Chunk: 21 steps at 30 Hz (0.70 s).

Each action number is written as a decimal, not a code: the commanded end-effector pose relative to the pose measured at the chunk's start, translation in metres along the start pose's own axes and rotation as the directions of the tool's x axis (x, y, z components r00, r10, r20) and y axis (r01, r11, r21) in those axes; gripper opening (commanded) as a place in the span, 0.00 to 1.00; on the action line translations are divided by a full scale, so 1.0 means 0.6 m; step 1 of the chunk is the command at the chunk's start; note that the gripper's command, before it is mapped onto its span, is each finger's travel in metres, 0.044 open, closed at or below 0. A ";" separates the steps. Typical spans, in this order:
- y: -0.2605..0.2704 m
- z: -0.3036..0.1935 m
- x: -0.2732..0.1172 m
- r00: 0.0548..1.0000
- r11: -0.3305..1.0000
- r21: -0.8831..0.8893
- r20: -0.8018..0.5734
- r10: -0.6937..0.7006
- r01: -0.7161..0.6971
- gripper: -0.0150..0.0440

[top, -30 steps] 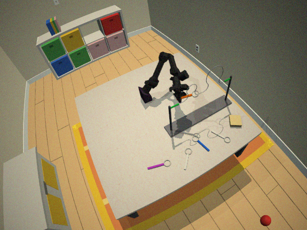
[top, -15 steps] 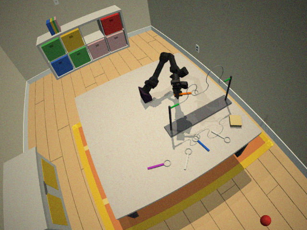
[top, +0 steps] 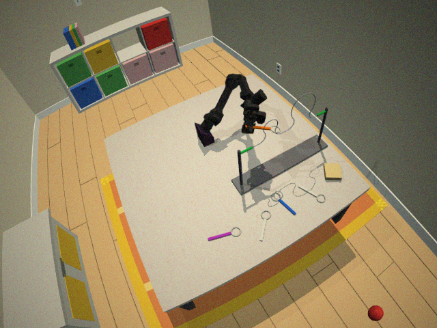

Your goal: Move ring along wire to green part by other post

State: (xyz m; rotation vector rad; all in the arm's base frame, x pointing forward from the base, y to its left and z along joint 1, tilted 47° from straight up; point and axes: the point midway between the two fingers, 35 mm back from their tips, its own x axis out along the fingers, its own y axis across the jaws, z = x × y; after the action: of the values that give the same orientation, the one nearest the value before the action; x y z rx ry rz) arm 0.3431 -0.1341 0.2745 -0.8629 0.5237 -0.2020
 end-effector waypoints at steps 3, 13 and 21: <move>-0.027 0.002 -0.004 0.999 0.996 -0.075 -0.010 -0.047 0.046 0.00; -0.046 0.006 -0.009 0.998 0.994 -0.096 -0.011 -0.059 0.058 0.00; -0.044 0.007 -0.009 1.000 1.000 -0.022 -0.005 -0.017 0.017 0.00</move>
State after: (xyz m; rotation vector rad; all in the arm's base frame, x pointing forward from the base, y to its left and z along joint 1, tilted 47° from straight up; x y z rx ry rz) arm 0.3411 -0.1469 0.2992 -0.9209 0.5267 -0.2235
